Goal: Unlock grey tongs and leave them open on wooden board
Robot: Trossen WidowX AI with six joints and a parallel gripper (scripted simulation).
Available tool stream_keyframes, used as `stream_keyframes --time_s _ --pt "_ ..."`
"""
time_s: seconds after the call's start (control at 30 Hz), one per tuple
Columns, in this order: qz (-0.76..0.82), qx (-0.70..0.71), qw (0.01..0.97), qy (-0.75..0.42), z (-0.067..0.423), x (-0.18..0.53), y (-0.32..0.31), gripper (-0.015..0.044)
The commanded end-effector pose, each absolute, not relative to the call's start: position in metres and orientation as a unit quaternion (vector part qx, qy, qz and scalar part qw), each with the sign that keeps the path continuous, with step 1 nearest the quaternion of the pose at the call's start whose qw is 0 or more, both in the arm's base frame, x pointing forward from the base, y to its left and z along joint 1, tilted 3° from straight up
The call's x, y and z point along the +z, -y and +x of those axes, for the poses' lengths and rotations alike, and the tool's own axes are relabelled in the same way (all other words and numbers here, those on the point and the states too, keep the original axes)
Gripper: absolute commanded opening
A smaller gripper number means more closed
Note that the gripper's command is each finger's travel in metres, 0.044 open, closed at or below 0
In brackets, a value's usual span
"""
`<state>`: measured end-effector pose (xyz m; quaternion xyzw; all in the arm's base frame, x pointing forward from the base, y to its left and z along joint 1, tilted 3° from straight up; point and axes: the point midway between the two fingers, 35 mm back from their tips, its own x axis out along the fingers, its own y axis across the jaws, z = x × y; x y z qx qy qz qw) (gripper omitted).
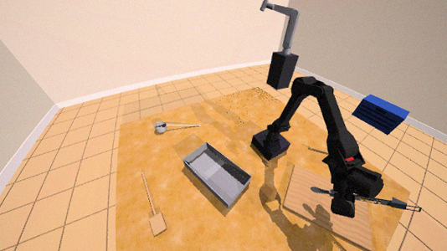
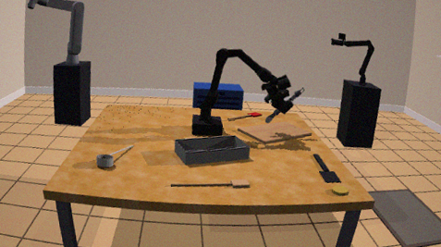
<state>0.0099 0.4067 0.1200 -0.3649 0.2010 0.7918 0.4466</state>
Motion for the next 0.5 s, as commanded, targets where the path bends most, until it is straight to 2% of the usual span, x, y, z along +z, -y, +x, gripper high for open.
stream_keyframes --time_s 0.0,0.47 --pt "-0.391 0.777 0.444 -0.217 0.0087 0.1205 -0.4125 -0.015" --pt "-0.476 0.726 0.42 -0.265 0.0038 0.1124 -0.4165 -0.015"
